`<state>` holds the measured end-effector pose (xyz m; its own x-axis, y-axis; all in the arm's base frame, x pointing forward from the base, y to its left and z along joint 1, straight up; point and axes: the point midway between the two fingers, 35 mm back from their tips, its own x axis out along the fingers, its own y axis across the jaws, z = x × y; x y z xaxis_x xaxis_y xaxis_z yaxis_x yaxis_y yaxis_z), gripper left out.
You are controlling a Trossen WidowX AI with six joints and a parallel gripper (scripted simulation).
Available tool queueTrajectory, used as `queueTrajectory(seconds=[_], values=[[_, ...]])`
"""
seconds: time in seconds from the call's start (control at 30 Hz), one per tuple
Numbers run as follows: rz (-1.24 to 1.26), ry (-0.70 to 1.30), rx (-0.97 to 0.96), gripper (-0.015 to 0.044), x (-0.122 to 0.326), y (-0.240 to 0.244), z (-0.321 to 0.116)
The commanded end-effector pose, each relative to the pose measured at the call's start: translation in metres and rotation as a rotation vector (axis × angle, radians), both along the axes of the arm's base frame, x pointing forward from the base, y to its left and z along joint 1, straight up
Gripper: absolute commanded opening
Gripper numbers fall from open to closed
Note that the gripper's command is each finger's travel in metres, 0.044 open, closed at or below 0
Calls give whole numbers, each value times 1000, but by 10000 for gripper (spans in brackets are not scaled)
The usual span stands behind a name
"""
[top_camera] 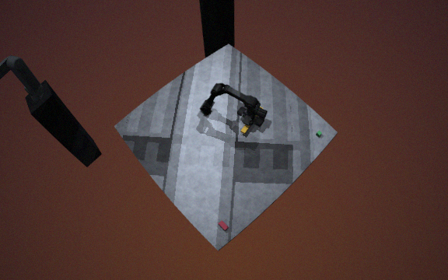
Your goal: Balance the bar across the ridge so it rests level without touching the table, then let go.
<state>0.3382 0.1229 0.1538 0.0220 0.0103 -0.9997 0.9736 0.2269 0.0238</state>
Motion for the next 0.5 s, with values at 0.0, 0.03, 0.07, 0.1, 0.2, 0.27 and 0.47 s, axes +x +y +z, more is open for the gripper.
queueTrajectory(seconds=[0.0, 0.03, 0.07, 0.1, 0.2, 0.27, 0.47], values=[[-92, -3, 3, 0, -11, 11, 1], [-113, -3, 3, 0, -13, 13, 1], [-135, -2, 4, 0, -16, 16, 1], [-157, -2, 5, 0, -18, 18, 1], [-198, -1, 6, 0, -26, 22, 1], [-205, -1, 6, 0, -27, 23, 1], [-205, 0, 6, 0, -28, 23, -6]])
